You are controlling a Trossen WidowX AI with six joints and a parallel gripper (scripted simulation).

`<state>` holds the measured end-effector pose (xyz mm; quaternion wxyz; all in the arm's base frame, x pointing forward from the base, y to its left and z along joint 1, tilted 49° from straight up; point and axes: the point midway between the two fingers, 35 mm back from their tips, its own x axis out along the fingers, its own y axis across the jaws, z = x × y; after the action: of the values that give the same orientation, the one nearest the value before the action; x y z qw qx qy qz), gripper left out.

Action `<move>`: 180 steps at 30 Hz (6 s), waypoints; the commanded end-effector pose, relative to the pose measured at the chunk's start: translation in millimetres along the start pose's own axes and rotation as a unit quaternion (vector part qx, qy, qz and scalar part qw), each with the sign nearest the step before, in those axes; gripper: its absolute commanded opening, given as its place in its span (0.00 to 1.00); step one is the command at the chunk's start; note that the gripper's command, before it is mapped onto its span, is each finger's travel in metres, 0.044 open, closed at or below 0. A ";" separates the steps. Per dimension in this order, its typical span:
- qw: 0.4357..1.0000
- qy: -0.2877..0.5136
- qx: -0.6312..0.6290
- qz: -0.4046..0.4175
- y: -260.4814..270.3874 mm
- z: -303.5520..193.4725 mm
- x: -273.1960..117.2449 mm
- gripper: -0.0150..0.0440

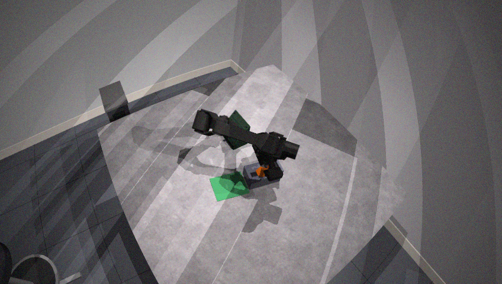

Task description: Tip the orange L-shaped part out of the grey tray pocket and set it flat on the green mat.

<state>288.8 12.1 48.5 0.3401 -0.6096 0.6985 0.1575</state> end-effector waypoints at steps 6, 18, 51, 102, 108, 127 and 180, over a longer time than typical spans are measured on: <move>1.000 0.005 -0.004 0.001 2.4 -2.3 16.0 0.73; 1.000 0.002 0.000 0.001 0.8 -1.3 17.8 0.53; 1.000 0.004 -0.003 0.001 2.1 -1.7 -4.9 0.25; 1.000 0.004 -0.004 0.002 3.3 -11.6 -68.0 0.25; 1.000 0.005 -0.005 0.002 4.7 -38.4 -66.4 0.25; 0.999 -0.021 -0.007 -0.026 10.8 -116.9 -66.7 0.25; 0.999 -0.033 -0.008 -0.040 15.5 -146.2 -66.8 0.25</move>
<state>235.4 -26.7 195.3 0.3697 -0.6324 0.6598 0.1677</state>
